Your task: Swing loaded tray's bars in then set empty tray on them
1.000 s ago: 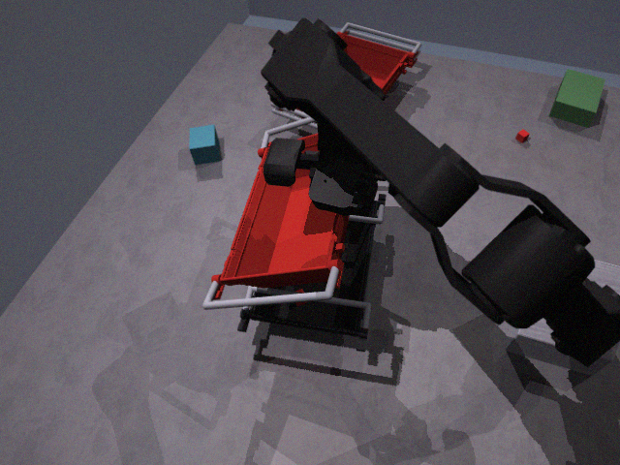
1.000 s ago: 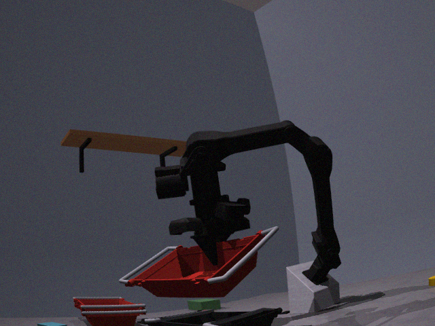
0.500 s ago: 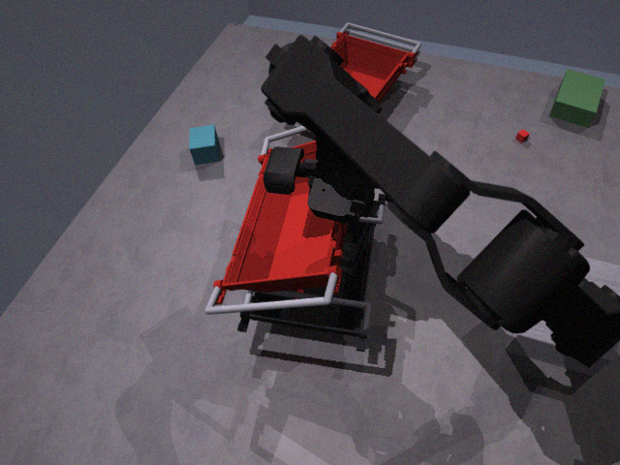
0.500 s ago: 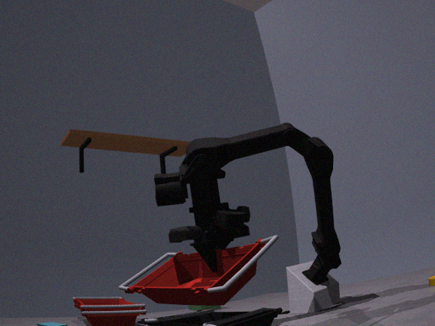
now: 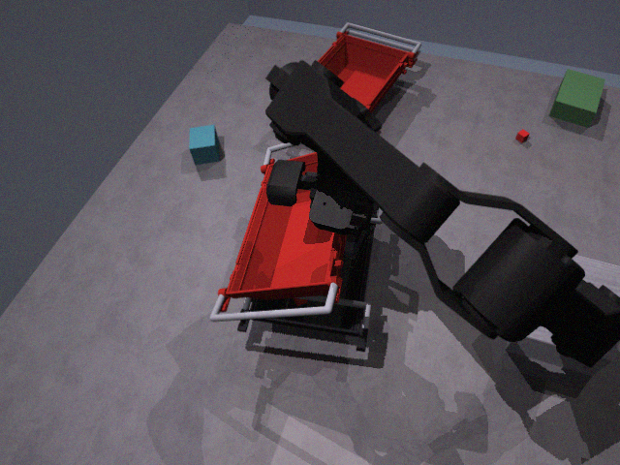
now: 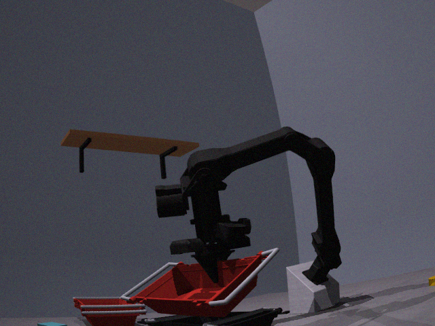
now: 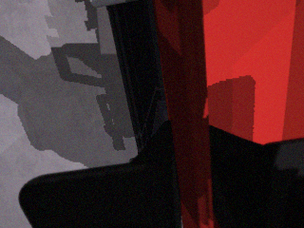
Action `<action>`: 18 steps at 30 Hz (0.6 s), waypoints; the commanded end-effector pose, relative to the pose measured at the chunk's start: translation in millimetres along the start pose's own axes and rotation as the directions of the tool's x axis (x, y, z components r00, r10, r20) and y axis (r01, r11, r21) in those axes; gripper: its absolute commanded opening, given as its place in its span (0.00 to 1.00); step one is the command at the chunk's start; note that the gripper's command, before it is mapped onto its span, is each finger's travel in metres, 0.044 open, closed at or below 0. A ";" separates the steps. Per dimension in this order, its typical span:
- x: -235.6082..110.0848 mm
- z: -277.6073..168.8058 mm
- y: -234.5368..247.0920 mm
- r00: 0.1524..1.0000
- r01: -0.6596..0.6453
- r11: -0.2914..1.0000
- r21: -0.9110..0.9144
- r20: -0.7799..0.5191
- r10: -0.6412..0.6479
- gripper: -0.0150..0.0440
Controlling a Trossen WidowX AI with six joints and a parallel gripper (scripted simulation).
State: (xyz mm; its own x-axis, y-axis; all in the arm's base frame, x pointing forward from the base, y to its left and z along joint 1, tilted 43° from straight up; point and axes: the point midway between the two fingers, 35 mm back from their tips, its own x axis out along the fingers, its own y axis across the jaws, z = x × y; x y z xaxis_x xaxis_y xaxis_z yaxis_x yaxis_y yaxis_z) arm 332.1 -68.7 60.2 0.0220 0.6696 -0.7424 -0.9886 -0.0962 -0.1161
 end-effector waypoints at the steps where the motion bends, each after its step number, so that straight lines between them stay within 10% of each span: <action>1: 0.7 0.1 -0.8 1.000 0.022 1.000 0.003 -0.001 -0.022 0.25; 18: 13.9 0.0 5.9 1.000 0.022 1.000 0.003 0.000 -0.022 0.25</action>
State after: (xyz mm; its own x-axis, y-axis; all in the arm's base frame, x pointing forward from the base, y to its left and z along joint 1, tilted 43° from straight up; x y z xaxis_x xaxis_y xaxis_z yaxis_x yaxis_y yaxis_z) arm 329.7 -61.6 50.3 0.0451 0.6735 -0.7378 -0.9881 -0.0785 -0.1321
